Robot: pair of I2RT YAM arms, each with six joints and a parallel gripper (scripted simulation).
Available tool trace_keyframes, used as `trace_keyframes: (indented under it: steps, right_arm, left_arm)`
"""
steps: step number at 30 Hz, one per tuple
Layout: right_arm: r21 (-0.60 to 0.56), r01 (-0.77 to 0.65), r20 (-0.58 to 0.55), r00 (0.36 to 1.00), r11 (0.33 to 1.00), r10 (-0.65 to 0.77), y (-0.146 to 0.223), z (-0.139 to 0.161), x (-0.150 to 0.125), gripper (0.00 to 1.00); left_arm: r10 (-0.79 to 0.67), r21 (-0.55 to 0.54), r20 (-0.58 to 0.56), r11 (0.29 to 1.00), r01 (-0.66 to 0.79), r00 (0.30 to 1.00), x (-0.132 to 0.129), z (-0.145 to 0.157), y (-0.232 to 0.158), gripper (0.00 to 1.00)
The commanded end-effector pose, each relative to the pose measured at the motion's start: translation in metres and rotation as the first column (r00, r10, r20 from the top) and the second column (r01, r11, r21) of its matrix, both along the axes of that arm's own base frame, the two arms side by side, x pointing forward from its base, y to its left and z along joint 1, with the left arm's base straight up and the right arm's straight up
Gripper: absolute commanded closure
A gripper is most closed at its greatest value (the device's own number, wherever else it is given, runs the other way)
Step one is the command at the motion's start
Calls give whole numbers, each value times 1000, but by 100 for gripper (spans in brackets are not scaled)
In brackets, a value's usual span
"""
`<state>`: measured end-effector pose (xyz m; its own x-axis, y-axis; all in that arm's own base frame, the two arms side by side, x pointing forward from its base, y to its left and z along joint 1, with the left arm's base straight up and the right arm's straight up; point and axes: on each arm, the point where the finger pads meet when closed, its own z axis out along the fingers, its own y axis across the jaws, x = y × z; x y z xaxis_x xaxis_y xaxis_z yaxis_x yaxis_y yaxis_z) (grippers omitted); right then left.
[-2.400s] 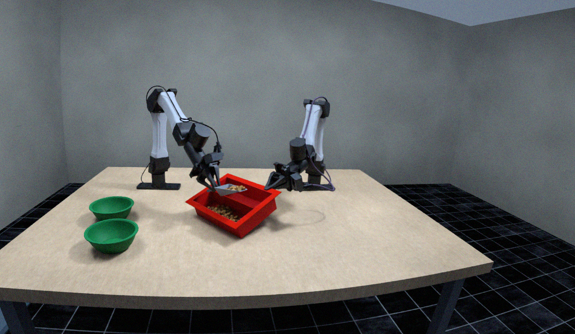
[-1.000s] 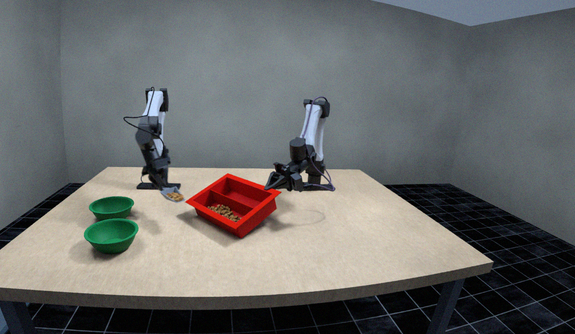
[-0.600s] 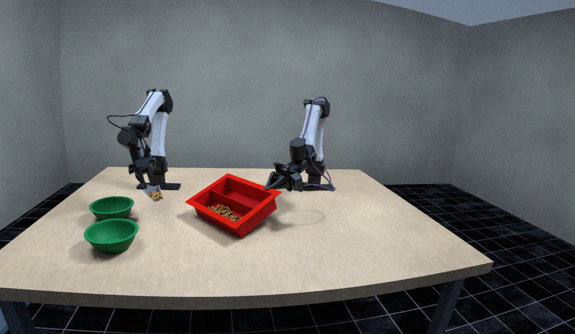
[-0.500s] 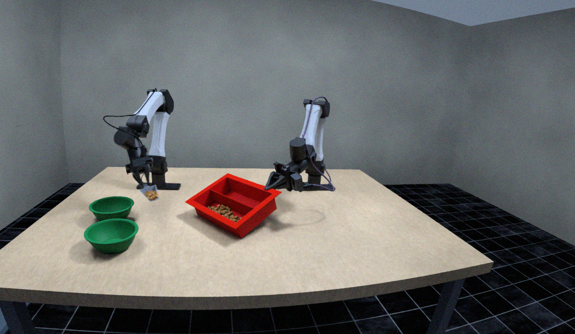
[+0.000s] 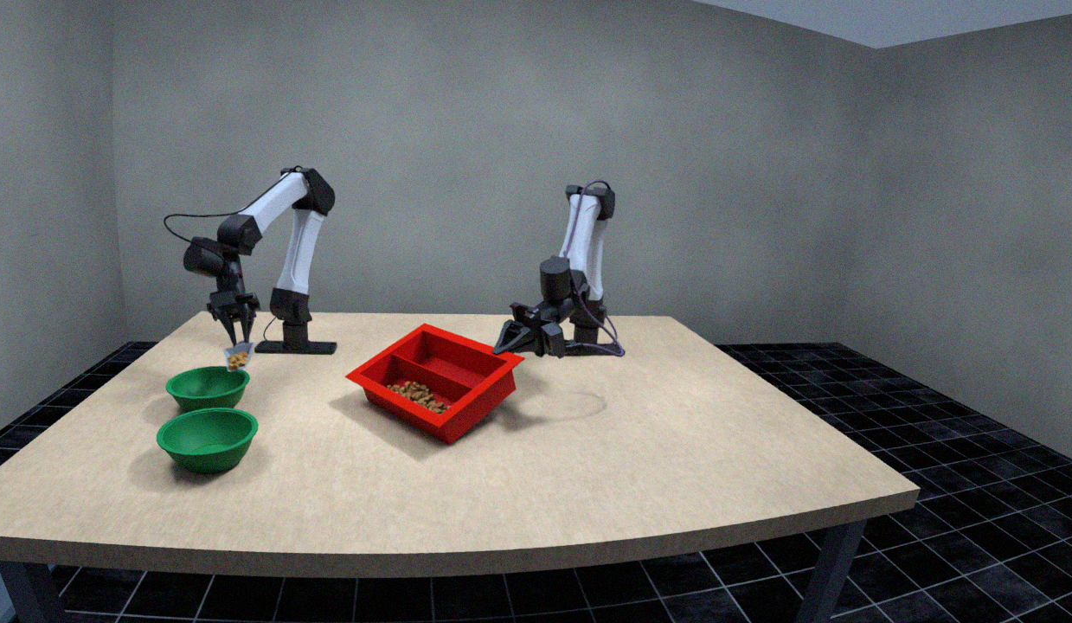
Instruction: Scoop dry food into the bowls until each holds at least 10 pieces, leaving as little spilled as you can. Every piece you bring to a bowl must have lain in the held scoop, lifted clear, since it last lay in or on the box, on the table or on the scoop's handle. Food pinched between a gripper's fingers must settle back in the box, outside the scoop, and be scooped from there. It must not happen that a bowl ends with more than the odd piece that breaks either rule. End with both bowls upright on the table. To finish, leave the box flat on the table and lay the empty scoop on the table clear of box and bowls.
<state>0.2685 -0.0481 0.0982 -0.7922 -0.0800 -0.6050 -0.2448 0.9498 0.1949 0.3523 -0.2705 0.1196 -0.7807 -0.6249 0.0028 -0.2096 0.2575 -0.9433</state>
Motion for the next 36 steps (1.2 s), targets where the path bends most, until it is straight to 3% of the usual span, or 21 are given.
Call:
trace_keyframes:
  steps: [1, 12, 36]
  right_arm:
    - [3, 23, 33, 999, 1000, -23, -13, 8, -6, 100]
    - [12, 196, 42, 980, 981, -196, -61, 5, -32, 100]
    - [-76, 216, -6, 976, 973, -217, -64, 13, -28, 100]
  left_arm:
    - [-29, -60, 115, 998, 36, 993, 6, 46, -11, 100]
    - [-29, -60, 115, 998, 36, 993, 6, 46, -11, 100]
    - [-29, -60, 115, 998, 36, 993, 6, 46, -11, 100]
